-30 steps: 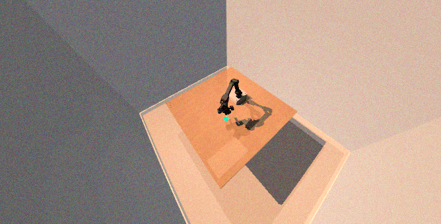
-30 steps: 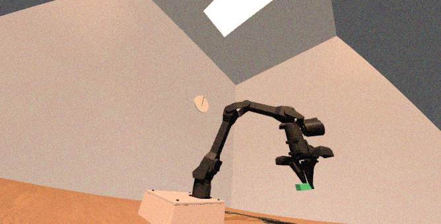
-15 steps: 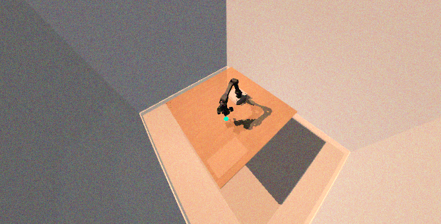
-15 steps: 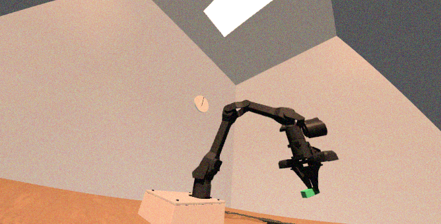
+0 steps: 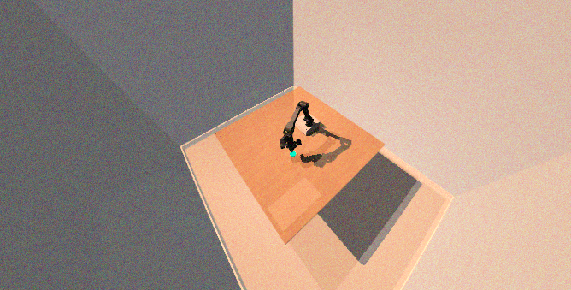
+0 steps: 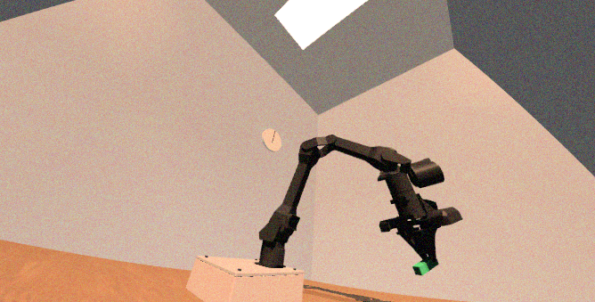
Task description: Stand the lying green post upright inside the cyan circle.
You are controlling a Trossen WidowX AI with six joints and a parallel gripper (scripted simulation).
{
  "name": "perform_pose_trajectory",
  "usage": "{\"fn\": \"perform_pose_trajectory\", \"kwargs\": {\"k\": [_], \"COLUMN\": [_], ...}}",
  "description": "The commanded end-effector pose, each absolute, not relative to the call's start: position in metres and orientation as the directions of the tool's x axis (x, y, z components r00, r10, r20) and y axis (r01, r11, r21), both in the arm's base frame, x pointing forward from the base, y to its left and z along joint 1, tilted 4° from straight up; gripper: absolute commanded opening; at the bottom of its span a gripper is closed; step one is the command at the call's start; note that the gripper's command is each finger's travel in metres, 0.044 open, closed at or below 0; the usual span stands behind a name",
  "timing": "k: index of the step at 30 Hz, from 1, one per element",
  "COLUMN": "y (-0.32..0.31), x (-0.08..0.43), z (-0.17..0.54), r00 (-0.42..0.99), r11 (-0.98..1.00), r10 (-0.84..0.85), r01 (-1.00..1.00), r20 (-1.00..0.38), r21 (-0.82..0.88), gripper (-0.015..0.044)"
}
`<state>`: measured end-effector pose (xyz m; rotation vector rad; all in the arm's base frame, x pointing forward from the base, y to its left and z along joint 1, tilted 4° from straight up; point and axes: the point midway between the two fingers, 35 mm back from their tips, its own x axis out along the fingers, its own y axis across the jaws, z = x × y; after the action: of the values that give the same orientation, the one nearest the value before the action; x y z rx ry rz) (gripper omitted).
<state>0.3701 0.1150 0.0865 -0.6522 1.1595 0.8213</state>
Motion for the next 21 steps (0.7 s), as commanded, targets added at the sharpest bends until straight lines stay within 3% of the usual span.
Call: {"fn": "perform_pose_trajectory", "kwargs": {"k": [1,21], "y": [0.115,0.116], "x": [0.372,0.384], "z": [0.085,0.077], "r00": [0.194,0.263], "r11": [0.567,0.596], "r10": [0.244,0.361], "r01": [-0.824,-0.803], "r20": [-0.95,-0.895], "r21": [-0.023,0.004], "gripper": [0.0022,0.0022]}}
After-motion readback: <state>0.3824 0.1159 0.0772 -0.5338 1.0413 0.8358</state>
